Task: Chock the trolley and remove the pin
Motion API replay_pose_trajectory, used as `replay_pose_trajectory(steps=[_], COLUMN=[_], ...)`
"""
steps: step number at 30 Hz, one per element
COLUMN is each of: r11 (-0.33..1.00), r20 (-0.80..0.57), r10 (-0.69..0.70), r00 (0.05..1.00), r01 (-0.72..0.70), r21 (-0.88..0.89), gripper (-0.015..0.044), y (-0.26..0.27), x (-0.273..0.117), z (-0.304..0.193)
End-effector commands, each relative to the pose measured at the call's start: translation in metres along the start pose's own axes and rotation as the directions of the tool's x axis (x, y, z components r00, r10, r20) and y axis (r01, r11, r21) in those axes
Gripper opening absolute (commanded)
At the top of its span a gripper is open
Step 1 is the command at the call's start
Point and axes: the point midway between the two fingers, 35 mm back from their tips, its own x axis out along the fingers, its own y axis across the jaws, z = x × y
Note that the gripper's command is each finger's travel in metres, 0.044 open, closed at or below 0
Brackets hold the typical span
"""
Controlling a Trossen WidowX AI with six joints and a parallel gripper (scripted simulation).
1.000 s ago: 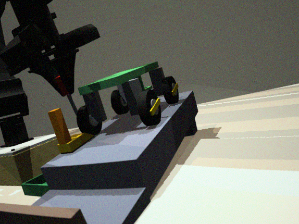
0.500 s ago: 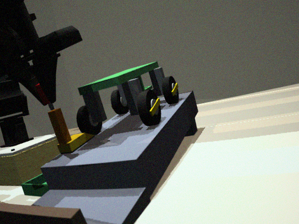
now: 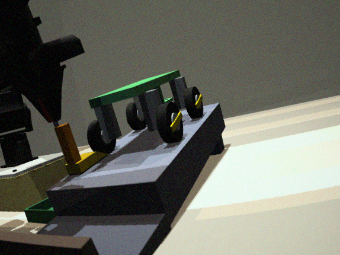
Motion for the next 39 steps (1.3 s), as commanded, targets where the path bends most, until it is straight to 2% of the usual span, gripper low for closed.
replay_pose_trajectory(steps=[1, 10, 19, 29, 39], r11=[0.992, 0.923, 0.787, 0.572, 0.305], r20=[0.028, 0.074, 0.122, 0.174, 0.225], r10=[0.023, 0.038, 0.045, 0.050, 0.060], r00=[0.999, 0.997, 0.992, 0.983, 0.973], r01=[-0.026, -0.063, -0.110, -0.171, -0.232], r21=[0.124, 0.380, 0.607, 0.802, 0.924], gripper=[0.0000, 0.0000, 0.0000, 0.0000, 0.0000], y=[-0.0004, -0.0011, -0.0014, -0.0015, -0.0014], x=[-0.0024, -0.0021, -0.0017, -0.0014, -0.0016], z=[-0.0014, -0.0031, -0.0048, -0.0067, -0.0086])
